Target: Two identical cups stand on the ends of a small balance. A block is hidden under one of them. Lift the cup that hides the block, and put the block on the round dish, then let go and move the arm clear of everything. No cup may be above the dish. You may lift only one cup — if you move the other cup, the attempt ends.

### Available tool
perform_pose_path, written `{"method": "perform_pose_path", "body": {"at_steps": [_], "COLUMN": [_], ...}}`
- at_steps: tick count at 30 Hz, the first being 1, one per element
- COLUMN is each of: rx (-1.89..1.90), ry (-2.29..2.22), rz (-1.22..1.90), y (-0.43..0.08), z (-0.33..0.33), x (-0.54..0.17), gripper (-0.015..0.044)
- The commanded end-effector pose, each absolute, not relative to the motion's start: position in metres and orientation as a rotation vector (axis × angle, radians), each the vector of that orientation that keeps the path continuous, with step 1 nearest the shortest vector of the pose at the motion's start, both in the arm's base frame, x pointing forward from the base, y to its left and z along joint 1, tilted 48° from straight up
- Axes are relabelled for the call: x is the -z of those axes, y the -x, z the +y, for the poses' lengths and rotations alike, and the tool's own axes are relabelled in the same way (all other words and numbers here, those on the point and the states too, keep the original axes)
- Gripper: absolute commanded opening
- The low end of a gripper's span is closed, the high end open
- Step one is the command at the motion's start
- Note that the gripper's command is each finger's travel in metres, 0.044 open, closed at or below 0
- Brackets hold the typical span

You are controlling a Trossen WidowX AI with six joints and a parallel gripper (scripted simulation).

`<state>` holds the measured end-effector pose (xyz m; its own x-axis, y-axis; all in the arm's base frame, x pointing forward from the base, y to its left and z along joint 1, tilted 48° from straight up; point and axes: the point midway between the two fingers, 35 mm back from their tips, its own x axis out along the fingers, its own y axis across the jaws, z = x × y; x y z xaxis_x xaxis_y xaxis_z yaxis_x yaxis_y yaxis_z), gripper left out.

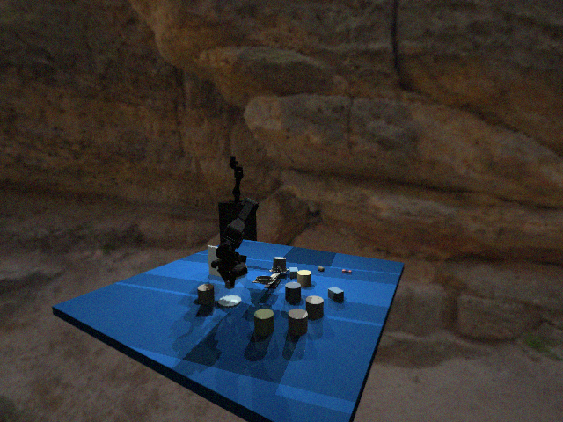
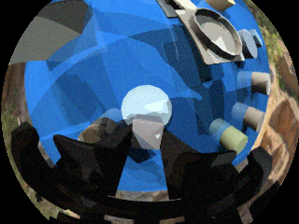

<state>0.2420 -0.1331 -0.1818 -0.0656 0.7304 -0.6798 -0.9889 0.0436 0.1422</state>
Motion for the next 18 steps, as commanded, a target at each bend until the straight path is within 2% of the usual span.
{"method": "perform_pose_path", "body": {"at_steps": [1,18], "rx": [-1.504,-1.505], "ry": [0.484,0.483], "rz": [0.705,0.703], "y": [-0.239,-0.236], "z": [-0.130,-0.099], "x": [0.188,0.216], "gripper": [0.0000,0.0000]}}
